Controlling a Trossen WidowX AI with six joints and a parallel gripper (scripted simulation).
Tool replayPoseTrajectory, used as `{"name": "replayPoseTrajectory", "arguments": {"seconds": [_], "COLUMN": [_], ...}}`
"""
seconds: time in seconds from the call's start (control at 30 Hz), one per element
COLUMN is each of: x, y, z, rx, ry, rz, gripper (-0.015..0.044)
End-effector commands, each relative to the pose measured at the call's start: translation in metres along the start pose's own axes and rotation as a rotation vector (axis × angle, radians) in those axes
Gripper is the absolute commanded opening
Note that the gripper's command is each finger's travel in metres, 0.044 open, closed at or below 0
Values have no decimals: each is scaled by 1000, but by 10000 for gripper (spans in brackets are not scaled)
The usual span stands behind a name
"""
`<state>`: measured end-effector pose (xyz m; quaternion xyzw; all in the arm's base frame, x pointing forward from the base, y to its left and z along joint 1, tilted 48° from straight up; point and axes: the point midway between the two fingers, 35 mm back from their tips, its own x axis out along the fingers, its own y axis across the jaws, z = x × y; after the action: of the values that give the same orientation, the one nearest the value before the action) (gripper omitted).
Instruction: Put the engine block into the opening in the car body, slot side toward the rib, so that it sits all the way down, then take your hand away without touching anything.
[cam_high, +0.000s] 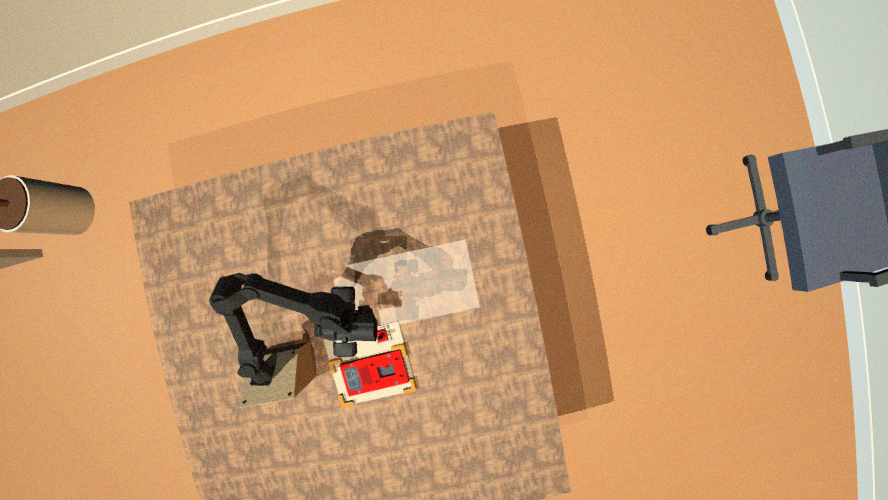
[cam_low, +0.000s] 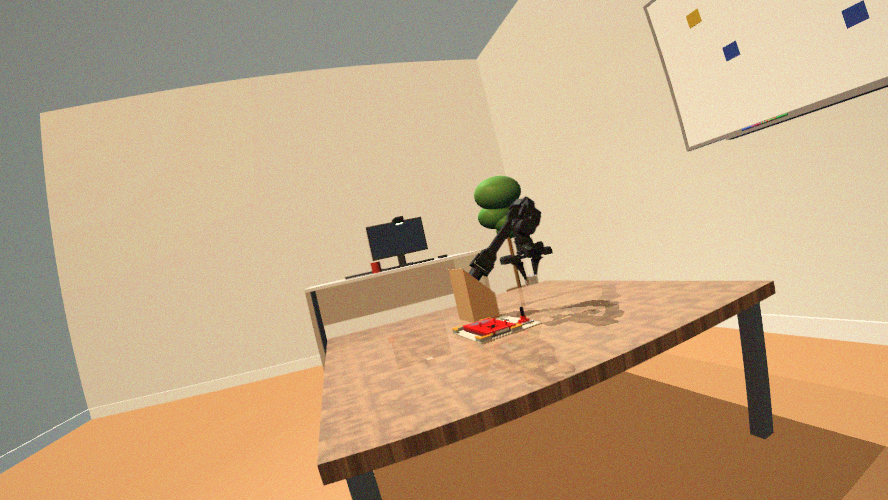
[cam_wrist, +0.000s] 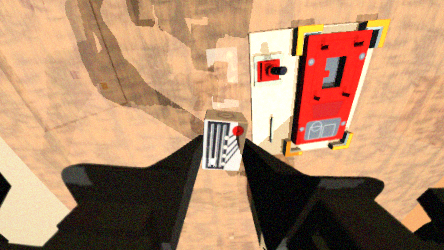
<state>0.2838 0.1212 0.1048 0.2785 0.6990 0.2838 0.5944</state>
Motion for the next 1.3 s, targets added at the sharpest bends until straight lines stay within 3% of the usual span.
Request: {"name": "replayPoseTrajectory", "arguments": {"seconds": [0.0, 1.27], "x": [1, 34], "y": [-9, -103], "z": [10, 63], "rx": [-21, -152], "ry": [-6, -10], "rz": [-4, -13], "gripper": [0, 0]}}
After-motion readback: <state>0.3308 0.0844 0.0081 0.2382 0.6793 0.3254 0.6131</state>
